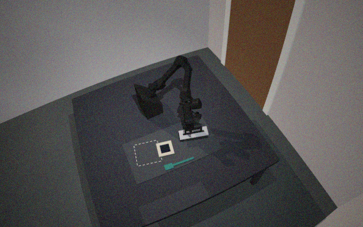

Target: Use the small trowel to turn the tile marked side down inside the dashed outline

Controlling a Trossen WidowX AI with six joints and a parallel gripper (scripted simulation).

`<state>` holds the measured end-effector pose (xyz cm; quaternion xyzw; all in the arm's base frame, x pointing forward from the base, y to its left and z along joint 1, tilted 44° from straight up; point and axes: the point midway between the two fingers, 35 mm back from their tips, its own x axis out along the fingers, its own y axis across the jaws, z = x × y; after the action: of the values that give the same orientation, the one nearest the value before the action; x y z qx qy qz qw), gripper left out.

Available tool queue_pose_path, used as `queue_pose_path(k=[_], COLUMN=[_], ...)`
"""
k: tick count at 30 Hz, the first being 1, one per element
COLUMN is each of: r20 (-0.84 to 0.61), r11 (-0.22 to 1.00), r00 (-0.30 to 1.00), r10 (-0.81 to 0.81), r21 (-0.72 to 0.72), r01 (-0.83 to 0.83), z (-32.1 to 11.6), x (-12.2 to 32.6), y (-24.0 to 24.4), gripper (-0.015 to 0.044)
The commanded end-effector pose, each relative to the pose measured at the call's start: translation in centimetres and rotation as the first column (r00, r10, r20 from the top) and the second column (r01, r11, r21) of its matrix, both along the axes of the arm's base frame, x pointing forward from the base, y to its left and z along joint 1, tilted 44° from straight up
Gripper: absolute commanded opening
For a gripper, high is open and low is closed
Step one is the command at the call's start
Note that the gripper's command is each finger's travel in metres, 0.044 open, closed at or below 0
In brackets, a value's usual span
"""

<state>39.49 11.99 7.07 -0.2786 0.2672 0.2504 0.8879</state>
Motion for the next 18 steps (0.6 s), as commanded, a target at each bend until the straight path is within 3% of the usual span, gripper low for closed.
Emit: queue_pose_path(k=[1,18], r20=[0.019,0.103], r11=[1.0,0.998], r00=[1.0,0.994], r10=[0.0,0.045], r21=[0.004,0.035], r01=[0.0,-0.049], z=[-0.7,-4.1], x=[0.9,3.2], y=[-1.1,-4.7], gripper=[0.0,0.0])
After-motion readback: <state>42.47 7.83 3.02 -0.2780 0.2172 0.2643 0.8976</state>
